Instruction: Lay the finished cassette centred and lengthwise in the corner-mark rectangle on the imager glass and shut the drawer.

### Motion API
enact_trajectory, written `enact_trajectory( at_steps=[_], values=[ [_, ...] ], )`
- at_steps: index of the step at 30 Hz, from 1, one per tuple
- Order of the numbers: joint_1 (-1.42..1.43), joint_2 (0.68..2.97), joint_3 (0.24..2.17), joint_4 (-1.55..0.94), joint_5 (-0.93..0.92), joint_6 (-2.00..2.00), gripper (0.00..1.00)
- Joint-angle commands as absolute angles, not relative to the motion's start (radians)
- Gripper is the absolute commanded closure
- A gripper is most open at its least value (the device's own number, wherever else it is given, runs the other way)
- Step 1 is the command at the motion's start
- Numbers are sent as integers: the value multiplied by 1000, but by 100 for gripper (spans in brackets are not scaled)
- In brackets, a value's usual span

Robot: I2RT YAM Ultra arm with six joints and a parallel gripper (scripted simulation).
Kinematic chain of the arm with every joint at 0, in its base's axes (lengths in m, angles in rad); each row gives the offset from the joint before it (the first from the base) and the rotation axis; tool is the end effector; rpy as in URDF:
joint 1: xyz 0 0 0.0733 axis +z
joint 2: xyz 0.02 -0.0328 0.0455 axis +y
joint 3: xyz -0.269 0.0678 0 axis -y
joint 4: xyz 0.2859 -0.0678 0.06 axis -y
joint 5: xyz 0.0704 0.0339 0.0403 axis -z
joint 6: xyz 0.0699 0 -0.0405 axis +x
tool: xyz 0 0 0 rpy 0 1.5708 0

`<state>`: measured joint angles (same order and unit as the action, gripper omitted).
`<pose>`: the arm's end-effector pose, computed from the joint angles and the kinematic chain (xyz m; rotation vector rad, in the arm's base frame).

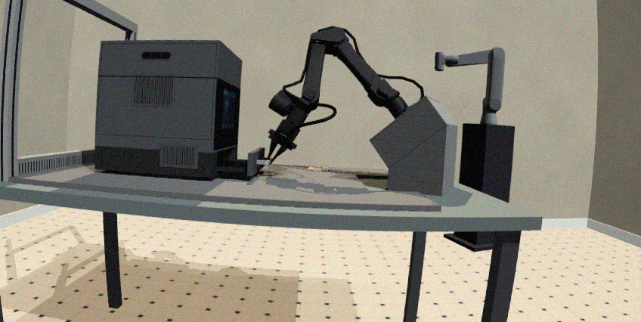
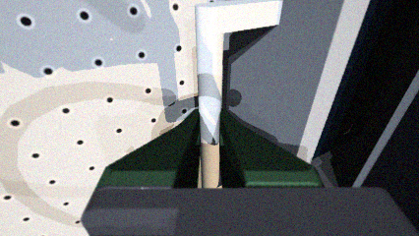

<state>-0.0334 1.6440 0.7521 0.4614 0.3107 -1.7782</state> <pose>0.3894 -0.0333 0.1449 -1.6076 1.6502 -1.3781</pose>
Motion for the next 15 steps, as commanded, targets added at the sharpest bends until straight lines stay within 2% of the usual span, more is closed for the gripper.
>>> enact_trajectory(
  at_steps=[1,15],
  values=[
    [-15,1608,711,438,336,-1762,100],
    [-14,1599,685,455,336,-1762,100]
  ],
)
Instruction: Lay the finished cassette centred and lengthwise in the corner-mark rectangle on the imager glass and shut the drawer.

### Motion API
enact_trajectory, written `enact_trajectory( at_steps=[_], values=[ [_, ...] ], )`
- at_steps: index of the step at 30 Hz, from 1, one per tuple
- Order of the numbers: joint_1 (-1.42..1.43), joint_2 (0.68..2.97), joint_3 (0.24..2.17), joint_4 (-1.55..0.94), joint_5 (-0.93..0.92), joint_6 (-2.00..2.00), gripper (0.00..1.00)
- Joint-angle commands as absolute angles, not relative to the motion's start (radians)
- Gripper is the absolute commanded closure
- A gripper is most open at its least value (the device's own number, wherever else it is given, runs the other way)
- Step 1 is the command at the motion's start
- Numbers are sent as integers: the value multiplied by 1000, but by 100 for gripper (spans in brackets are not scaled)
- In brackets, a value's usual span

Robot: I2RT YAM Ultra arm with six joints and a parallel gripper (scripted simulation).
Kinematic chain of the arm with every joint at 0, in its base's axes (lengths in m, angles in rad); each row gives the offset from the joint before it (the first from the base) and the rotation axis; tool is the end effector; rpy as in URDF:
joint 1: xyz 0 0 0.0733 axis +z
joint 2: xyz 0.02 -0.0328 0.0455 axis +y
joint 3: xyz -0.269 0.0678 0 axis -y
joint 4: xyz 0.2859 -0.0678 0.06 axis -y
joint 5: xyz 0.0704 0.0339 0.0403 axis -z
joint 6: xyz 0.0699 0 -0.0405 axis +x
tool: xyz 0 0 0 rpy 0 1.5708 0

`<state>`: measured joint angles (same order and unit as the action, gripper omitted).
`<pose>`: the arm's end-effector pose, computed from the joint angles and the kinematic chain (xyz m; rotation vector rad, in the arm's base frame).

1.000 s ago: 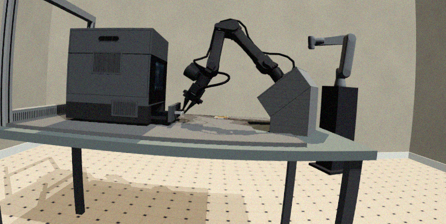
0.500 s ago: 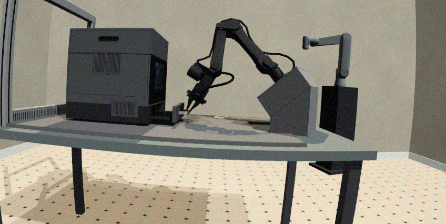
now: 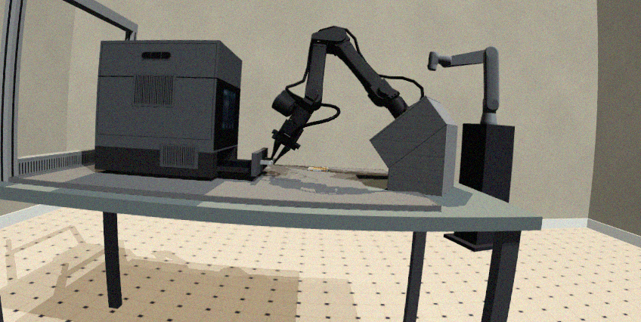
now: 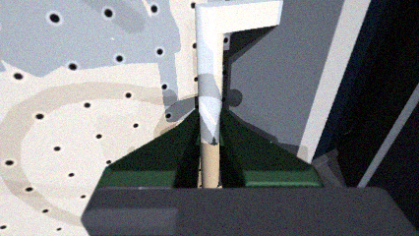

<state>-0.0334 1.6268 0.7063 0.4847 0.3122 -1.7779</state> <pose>0.3790 -0.0330 0.1382 -1.6117 1.6546 -1.3760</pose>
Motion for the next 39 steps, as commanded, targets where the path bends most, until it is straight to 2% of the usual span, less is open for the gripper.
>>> enact_trajectory(
  at_steps=[1,32,36,39],
  values=[
    [-14,1599,685,455,336,-1762,100],
    [-14,1599,685,455,336,-1762,100],
    [-2,1569,798,243,369,-1722,100],
    [-1,1569,806,211,371,-1712,100]
  ],
)
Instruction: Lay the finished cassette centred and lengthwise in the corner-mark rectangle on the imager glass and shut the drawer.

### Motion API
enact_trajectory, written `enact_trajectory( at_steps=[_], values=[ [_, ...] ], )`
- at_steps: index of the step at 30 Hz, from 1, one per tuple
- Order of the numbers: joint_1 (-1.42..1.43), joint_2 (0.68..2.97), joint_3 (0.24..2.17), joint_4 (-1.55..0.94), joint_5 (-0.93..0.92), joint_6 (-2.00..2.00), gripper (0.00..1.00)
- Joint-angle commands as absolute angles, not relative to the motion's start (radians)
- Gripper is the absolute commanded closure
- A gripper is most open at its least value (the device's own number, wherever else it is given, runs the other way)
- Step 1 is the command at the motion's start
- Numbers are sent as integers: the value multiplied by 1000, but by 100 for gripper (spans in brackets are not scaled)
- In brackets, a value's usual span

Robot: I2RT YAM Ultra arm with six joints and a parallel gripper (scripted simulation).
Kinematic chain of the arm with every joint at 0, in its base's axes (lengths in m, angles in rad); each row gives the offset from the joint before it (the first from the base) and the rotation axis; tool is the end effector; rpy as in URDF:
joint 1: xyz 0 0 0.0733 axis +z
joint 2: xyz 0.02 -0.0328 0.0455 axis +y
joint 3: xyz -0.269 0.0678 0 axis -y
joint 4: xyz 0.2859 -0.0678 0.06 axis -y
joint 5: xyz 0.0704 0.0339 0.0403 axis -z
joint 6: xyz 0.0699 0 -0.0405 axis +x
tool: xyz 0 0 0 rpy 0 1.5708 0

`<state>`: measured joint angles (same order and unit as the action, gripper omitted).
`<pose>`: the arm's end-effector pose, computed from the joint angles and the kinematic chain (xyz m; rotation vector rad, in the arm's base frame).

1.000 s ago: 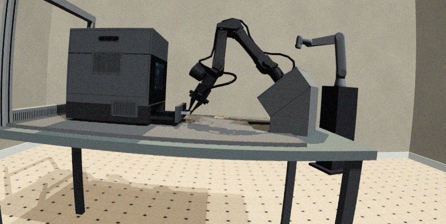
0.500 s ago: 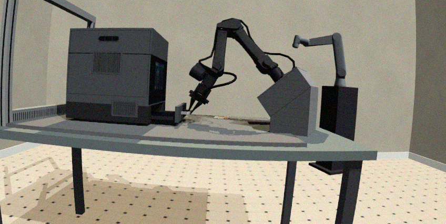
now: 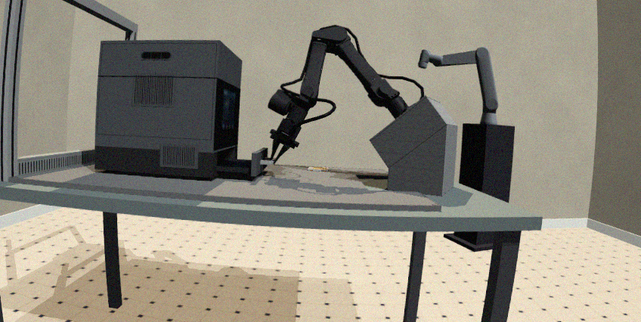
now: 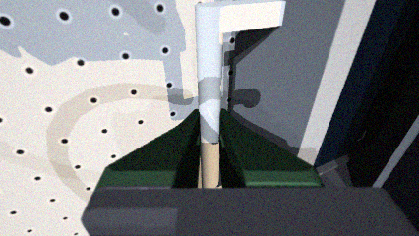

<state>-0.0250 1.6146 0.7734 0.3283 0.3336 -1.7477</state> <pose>0.3852 -0.0314 0.1473 -1.6499 1.7247 -1.3285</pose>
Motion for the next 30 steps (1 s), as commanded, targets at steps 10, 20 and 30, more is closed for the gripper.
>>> enact_trajectory(
  at_steps=[10,20,30],
  values=[
    [-3,1562,735,220,371,-1708,100],
    [-3,1539,677,253,371,-1706,100],
    [-3,1521,630,281,371,-1706,100]
  ],
)
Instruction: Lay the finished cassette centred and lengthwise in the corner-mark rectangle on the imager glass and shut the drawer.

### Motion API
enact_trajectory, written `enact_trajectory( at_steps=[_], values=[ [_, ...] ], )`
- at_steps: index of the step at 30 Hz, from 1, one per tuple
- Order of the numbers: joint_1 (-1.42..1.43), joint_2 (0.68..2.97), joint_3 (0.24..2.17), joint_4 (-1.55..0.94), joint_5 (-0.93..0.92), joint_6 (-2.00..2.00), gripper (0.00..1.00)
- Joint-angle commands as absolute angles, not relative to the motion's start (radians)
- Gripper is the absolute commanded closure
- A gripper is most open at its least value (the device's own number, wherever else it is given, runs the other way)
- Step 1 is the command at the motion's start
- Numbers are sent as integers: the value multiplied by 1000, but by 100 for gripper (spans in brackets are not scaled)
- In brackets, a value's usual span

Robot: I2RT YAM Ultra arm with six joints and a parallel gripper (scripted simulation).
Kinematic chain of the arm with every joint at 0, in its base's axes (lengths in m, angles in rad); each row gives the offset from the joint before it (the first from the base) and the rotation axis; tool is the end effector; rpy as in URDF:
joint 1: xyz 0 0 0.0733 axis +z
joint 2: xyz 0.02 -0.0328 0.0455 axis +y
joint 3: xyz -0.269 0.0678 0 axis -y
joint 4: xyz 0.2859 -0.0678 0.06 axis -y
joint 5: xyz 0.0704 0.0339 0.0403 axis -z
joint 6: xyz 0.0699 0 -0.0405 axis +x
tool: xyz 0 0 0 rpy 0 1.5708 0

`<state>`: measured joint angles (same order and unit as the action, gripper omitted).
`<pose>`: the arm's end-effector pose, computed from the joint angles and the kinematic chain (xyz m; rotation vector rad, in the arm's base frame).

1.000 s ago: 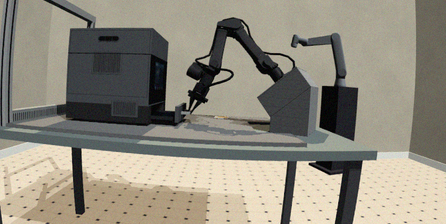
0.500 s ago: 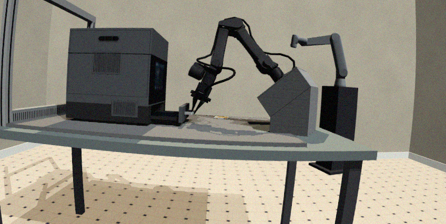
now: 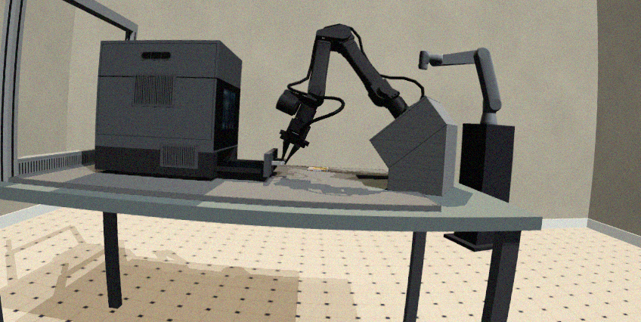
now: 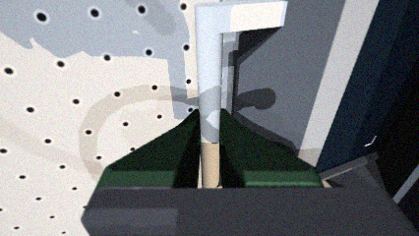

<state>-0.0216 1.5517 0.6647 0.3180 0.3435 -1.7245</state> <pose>0.3561 -0.0301 0.1305 -1.6760 1.7748 -1.2903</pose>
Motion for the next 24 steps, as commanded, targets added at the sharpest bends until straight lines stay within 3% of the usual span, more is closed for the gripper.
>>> enact_trajectory(
  at_steps=[1,24],
  values=[
    [-3,1519,625,285,371,-1706,100],
    [-2,1507,593,304,371,-1706,100]
  ],
)
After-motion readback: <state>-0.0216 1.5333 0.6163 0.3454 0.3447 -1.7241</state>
